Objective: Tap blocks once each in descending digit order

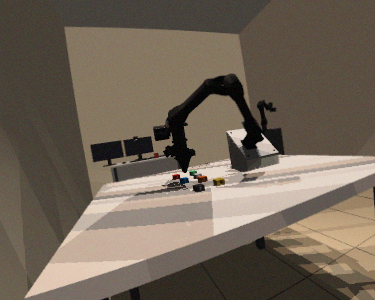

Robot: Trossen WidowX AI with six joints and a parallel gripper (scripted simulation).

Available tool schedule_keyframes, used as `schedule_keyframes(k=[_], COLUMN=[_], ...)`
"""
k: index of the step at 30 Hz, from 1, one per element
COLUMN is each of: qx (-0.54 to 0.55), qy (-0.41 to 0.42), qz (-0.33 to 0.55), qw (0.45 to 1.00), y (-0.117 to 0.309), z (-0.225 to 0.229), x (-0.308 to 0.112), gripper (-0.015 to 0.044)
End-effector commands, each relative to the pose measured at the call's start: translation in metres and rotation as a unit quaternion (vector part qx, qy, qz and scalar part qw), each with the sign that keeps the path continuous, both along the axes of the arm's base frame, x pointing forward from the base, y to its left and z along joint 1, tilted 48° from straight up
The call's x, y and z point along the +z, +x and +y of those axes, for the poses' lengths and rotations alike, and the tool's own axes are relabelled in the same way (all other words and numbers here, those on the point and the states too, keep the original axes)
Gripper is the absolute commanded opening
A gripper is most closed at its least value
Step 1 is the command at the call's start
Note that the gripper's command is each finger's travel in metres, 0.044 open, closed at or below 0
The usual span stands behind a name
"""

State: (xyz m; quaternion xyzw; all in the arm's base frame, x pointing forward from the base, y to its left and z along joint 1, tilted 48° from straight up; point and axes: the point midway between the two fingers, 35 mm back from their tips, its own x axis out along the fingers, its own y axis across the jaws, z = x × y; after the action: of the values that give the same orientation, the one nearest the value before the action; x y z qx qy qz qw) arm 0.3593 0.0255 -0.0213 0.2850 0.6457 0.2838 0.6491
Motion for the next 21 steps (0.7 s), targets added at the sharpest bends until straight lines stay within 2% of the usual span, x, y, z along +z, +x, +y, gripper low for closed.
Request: schedule_keyframes(k=[1, 10, 11, 15, 21], qx=[0.002, 0.002, 0.002, 0.003, 0.003], qy=[-0.002, -0.001, -0.001, 0.002, 0.002], qz=[-0.002, 0.000, 0.000, 0.001, 0.001], qw=[1.000, 1.000, 1.000, 1.000, 1.000], y=[-0.008, -0.070, -0.079, -0.114, -0.116], z=[0.014, 0.060, 0.064, 0.077, 0.078], x=[0.043, 0.156, 0.167, 0.197, 0.198], gripper=[0.0151, 0.0387, 0.0400, 0.0400, 0.0400])
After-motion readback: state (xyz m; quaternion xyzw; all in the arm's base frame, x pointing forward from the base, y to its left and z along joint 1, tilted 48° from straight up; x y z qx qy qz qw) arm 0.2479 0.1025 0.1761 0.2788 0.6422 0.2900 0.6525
